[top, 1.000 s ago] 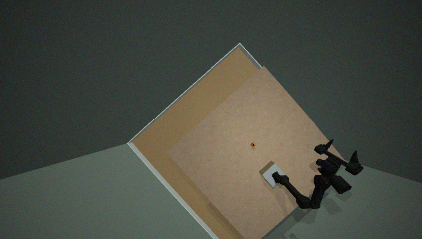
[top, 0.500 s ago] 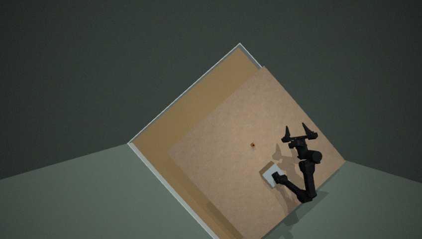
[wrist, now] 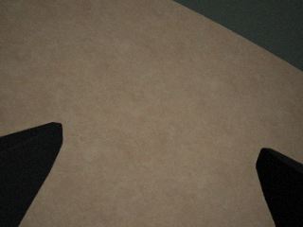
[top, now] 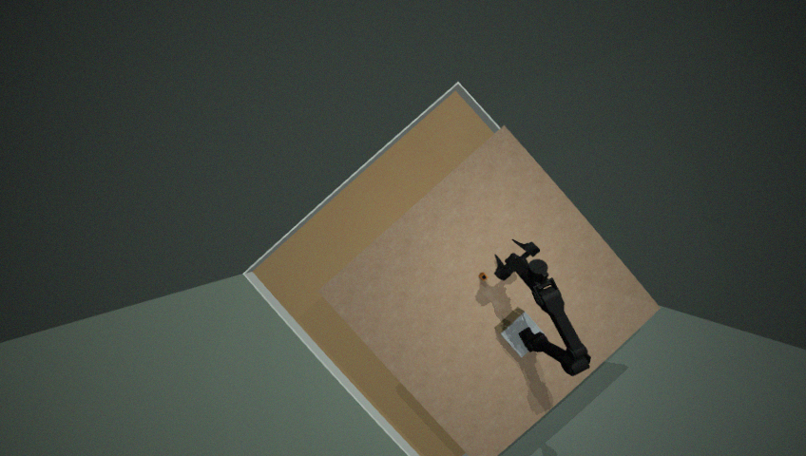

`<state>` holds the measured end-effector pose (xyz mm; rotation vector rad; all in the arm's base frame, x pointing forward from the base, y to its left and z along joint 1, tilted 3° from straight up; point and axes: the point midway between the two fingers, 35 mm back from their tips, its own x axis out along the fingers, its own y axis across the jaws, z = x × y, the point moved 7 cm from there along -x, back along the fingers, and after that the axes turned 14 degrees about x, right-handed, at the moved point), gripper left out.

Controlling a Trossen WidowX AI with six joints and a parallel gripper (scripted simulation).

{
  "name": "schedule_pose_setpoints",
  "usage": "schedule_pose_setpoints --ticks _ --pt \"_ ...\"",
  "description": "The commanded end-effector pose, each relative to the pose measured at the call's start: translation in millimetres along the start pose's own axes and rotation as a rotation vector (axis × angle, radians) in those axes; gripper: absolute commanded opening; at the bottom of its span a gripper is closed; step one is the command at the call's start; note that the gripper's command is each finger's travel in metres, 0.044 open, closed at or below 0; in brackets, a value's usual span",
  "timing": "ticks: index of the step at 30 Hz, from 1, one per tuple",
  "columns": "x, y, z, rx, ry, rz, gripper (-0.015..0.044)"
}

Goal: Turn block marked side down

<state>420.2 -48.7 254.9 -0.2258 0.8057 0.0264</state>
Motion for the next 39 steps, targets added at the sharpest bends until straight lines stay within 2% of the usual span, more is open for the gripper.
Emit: schedule_pose_setpoints --ticks 1,9,11,22,26,39 --pt "30 38 -40 0.086 0.247 0.081 0.0440" --pt "48 101 -112 0.200 0.701 0.109 0.0440" --pt "47 109 -122 0.210 0.761 0.100 0.0440" --pt "45 112 -125 0.211 0.769 0.099 0.0440" --pt "68 118 -147 0.211 0.769 0.099 0.0440" --pt "80 121 -160 0.211 0.769 0.099 0.0440"
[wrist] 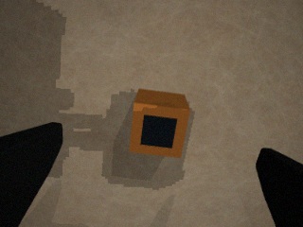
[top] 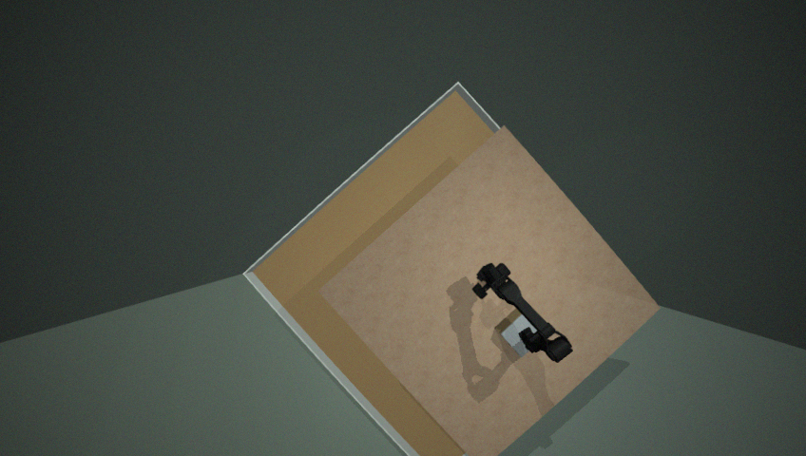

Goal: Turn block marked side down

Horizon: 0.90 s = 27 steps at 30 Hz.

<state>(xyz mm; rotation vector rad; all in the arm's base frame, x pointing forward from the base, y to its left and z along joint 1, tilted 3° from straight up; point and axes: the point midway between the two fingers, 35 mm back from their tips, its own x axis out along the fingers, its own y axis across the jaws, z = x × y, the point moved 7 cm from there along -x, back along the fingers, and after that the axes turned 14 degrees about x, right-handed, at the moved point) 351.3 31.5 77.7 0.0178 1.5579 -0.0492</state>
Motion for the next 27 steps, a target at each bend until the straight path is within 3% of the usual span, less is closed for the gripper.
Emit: schedule_pose_setpoints --ticks 1,27 --pt "11 0 -3 0.003 0.018 -0.007 0.0440" --pt "43 -1 -4 0.003 0.018 -0.007 0.0440"
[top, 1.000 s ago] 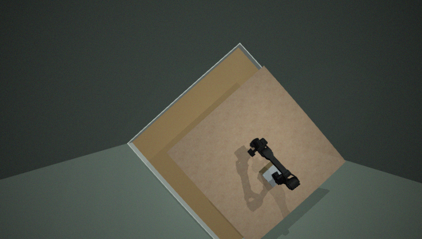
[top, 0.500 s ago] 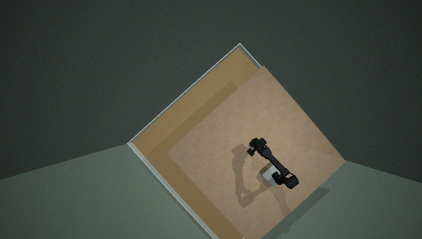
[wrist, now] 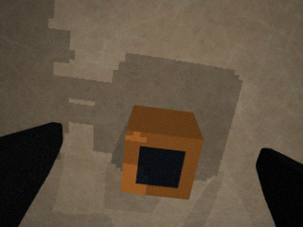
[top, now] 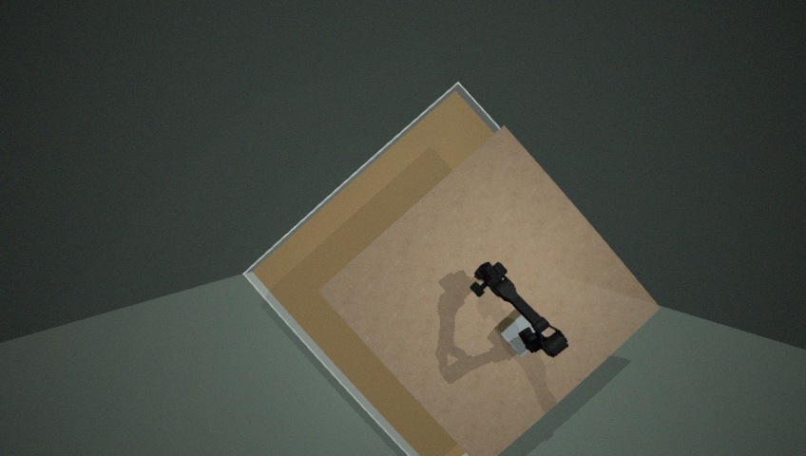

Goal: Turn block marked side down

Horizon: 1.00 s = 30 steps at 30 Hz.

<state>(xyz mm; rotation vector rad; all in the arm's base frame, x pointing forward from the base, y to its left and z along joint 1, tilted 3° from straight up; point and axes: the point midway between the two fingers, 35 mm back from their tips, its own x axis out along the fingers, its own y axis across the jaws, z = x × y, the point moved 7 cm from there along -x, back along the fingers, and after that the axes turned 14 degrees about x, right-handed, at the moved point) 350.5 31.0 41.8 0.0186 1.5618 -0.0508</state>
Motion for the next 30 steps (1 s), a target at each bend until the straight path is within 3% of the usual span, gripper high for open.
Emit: schedule_pose_setpoints --ticks 1,14,30 --pt "7.4 -0.8 -2.9 0.001 0.014 -0.006 0.0440" --pt "7.4 -0.8 -2.9 0.001 0.014 -0.006 0.0099" --pt "2.5 -0.7 -2.6 0.001 0.014 -0.006 0.0000"
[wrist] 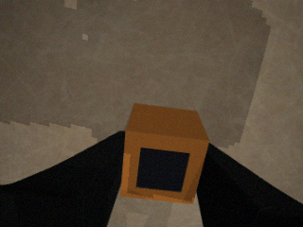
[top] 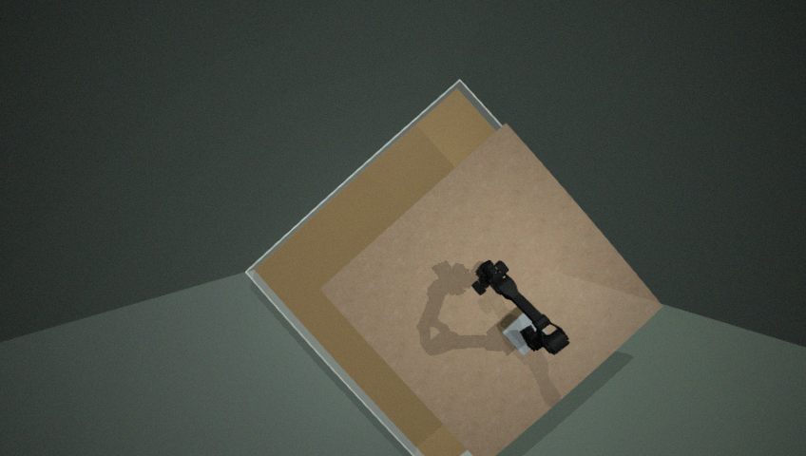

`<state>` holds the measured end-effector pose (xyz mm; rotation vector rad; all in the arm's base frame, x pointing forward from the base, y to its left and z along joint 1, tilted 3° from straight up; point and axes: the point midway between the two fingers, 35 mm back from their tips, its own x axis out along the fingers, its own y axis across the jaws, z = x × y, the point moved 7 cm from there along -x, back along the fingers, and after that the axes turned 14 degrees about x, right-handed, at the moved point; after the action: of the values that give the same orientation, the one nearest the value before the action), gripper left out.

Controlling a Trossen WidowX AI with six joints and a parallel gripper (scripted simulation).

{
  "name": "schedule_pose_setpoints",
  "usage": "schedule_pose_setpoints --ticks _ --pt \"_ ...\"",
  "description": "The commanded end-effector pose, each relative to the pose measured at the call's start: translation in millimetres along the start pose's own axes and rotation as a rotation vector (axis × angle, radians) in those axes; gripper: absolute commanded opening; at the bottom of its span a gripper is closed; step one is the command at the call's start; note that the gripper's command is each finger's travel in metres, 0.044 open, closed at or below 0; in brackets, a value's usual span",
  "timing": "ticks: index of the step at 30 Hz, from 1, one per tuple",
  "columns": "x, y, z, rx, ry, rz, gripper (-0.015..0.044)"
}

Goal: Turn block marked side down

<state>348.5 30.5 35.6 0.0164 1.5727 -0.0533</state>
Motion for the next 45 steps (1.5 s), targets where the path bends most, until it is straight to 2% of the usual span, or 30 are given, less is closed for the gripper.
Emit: schedule_pose_setpoints --ticks 1,4,11,45 --pt "-10 0 0 0.001 0.003 -0.003 0.0000" --pt "-28 0 0 0.001 0.003 -0.003 0.0000" --pt "-28 0 -1 0.001 -0.007 0.000 0.0000" --pt "-10 -10 -39 0.000 -0.500 0.122 0.0000"
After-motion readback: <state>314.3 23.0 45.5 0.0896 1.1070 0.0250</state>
